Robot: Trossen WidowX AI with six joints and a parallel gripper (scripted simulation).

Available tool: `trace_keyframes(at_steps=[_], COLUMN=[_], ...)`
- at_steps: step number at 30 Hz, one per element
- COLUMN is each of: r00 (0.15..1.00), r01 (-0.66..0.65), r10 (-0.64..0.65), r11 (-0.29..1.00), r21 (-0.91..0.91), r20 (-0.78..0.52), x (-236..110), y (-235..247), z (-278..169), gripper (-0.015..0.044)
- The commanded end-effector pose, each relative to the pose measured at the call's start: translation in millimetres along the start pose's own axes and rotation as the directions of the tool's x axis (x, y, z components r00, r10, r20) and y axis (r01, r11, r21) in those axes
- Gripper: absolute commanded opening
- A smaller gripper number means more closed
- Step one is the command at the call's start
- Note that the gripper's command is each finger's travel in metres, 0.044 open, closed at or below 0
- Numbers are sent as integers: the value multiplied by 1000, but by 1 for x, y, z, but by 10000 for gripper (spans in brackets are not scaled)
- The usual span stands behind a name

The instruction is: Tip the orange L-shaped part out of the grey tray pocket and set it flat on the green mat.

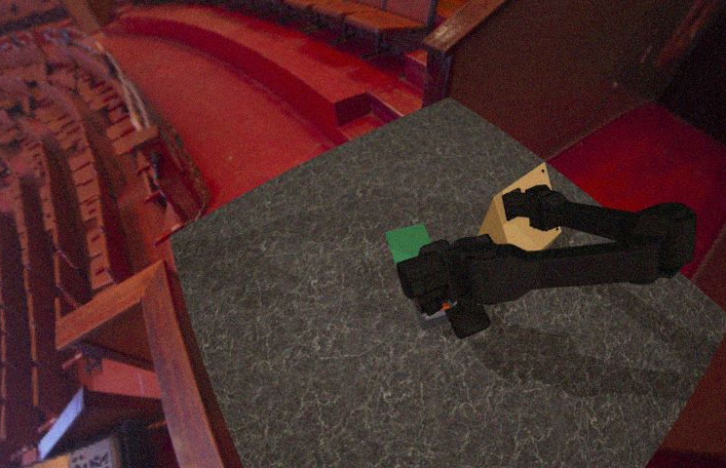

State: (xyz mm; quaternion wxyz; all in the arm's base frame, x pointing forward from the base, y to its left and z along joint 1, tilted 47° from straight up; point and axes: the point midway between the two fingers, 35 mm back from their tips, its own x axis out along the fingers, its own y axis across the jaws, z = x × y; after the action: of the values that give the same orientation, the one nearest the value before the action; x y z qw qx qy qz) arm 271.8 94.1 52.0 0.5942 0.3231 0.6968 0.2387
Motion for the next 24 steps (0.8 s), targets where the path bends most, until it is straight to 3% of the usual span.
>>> trace_keyframes(at_steps=[1,7,12,17,24], r00=[1000,1000,1000,1000,1000], r01=[6,10,9,5,5], r10=[-6,-11,-12,-11,-11], r11=[985,778,451,101,87], r21=[-171,-628,-893,-995,-996], r20=[-1,2,4,4,4], x=[0,-2,-3,-4,-4], y=[-11,-36,-56,-72,-73], z=[2,4,5,4,4], gripper=[280,280,280,280,280])
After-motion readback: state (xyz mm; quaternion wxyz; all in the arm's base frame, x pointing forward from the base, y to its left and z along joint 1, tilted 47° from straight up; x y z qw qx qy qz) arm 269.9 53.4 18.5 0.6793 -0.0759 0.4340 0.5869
